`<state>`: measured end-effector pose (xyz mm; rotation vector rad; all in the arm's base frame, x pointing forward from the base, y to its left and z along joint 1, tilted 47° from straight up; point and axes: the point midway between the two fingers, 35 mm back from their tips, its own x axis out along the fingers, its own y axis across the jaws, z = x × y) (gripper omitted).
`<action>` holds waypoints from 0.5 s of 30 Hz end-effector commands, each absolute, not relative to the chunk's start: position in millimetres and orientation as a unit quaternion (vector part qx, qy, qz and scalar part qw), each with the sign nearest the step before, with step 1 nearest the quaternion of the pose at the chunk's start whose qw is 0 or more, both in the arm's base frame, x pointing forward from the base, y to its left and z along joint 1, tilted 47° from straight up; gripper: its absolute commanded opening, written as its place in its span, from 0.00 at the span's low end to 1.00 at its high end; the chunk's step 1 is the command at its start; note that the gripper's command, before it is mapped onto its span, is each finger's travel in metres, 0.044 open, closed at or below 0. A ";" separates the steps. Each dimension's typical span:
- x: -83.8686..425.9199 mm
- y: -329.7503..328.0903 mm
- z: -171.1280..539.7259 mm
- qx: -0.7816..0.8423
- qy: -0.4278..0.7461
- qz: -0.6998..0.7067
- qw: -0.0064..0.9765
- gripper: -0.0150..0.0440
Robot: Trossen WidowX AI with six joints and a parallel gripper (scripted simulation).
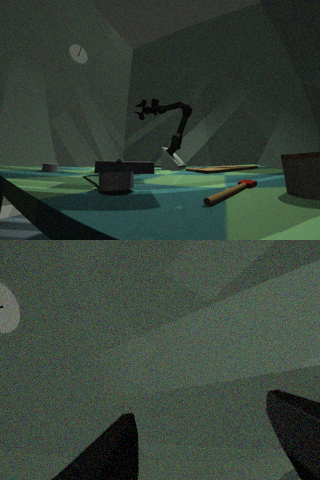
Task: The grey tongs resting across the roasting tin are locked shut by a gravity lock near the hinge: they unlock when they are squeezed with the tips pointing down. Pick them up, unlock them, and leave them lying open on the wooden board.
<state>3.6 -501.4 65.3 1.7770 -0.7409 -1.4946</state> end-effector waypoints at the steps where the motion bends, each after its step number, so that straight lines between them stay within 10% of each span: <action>1: 62.6 -486.0 44.9 0.677 -0.158 -0.574 0.432 0.69; 15: 262.2 -354.4 -24.4 0.452 0.313 -0.358 0.755 0.69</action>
